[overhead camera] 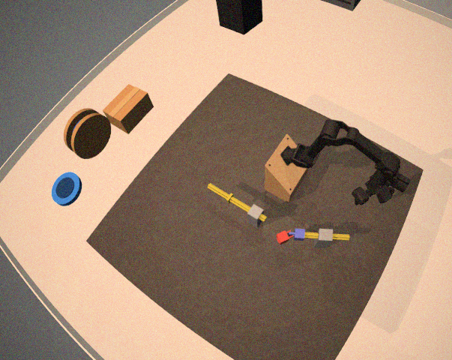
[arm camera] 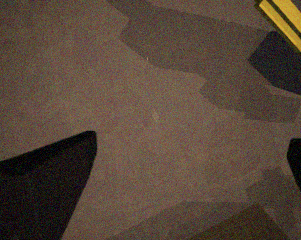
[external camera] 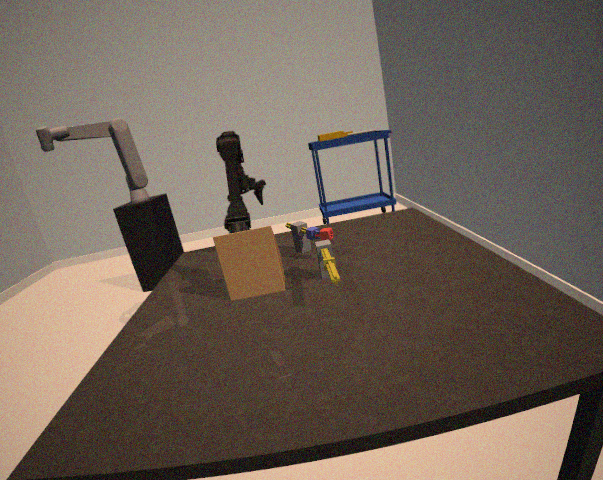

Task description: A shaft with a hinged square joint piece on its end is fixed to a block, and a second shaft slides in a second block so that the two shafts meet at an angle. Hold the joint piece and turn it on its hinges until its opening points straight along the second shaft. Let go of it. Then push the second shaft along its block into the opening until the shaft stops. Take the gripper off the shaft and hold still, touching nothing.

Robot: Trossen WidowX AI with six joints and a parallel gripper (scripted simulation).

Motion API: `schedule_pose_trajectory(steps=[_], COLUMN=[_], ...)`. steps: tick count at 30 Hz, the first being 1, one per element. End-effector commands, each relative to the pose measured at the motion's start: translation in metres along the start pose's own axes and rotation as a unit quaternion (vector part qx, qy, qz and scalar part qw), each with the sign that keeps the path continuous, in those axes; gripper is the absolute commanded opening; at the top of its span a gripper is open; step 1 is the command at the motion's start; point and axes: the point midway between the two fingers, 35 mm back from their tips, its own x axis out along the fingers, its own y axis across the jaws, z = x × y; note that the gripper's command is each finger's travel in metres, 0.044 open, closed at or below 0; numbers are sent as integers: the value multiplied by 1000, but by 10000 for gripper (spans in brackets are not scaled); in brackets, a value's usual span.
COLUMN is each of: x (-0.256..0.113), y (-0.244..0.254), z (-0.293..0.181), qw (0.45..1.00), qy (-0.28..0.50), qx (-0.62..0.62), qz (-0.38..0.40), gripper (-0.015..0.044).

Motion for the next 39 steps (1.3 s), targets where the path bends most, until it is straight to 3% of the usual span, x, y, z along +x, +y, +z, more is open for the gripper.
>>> schedule_pose_trajectory(steps=[1,19,25,31,39], x=[-2,-14,-13,37,95], y=[0,0,-1,-35,-117], z=[2,9,10,28,38], qw=[998,933,929,930,918], qy=[9,59,62,99,154], qx=[60,352,362,355,365], qz=[10,51,50,-1,-32], gripper=[440,440,440,440,440])
